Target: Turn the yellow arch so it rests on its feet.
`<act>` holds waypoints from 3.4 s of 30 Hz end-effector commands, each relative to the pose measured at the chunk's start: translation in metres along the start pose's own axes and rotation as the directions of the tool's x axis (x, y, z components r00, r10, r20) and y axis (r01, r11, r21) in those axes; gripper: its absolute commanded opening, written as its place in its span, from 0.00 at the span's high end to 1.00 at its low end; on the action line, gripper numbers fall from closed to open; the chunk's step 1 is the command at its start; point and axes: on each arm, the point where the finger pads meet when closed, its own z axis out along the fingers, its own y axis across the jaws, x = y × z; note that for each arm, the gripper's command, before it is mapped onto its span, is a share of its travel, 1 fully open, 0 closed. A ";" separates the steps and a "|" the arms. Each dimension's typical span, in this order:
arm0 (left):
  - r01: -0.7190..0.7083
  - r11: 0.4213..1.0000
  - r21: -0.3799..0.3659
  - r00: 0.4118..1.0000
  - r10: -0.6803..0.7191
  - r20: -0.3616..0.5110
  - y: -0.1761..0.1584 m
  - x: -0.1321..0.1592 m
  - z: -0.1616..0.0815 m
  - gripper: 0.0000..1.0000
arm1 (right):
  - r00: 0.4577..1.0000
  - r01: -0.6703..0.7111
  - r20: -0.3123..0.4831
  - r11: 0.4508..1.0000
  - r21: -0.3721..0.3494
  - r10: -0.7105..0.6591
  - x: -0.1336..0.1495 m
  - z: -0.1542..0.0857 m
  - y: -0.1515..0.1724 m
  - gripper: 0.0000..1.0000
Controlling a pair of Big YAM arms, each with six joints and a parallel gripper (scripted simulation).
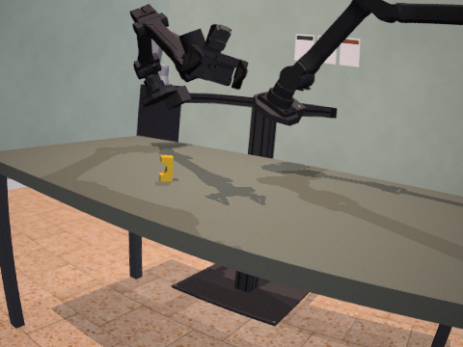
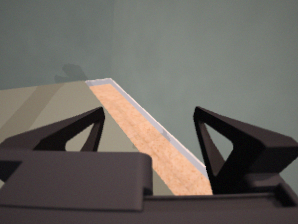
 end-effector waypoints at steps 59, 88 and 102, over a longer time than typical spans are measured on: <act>0.010 0.999 0.040 1.000 -0.010 0.000 -0.007 -0.005 -0.018 0.00 | 0.989 -0.121 -0.057 0.959 0.256 0.140 0.036 -0.042 -0.279 0.00; 0.010 0.999 0.040 1.000 -0.010 0.000 -0.007 -0.005 -0.018 0.00 | 0.921 -0.201 -0.062 0.605 0.771 0.385 0.145 -0.429 -0.752 0.00; 0.010 0.999 0.040 1.000 -0.010 0.000 -0.007 -0.005 -0.018 0.00 | 0.895 -0.128 -0.012 0.280 0.951 0.447 0.144 -0.752 -0.858 0.00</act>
